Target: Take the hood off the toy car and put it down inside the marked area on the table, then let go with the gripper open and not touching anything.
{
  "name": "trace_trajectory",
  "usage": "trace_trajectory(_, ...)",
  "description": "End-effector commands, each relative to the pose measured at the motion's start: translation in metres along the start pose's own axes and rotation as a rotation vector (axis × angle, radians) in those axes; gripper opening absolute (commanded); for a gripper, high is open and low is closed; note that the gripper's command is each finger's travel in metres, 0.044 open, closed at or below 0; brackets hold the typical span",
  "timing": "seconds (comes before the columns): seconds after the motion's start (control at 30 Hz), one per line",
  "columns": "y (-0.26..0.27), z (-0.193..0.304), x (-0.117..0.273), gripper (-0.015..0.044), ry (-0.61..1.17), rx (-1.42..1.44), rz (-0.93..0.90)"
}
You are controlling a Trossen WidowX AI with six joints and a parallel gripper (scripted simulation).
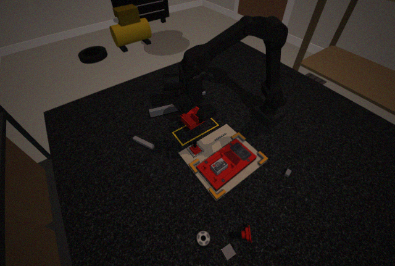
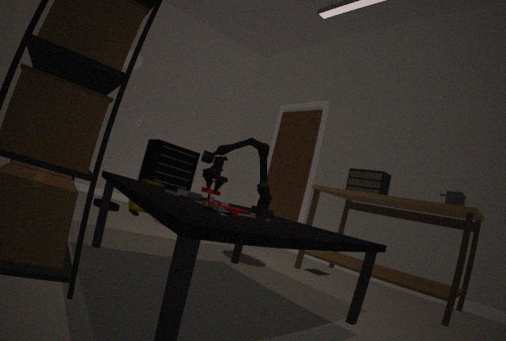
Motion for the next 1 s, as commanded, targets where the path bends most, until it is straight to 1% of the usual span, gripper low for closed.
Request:
trace_trajectory(0.0,0.0,0.0,-0.004,0.0,0.004,0.0,0.002)
trace_trajectory(0.97,0.0,0.001,-0.021,0.0,0.004,0.0,0.002)
Point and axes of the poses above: the point midway between the two fingers, 35 mm back from their tips, its own x axis back along the fingers, its own y axis across the jaws, z = x × y, the point moved 2 cm from there along x, back along the fingers, and after that the axes turned 13 degrees about -x, right-handed, at the moved point
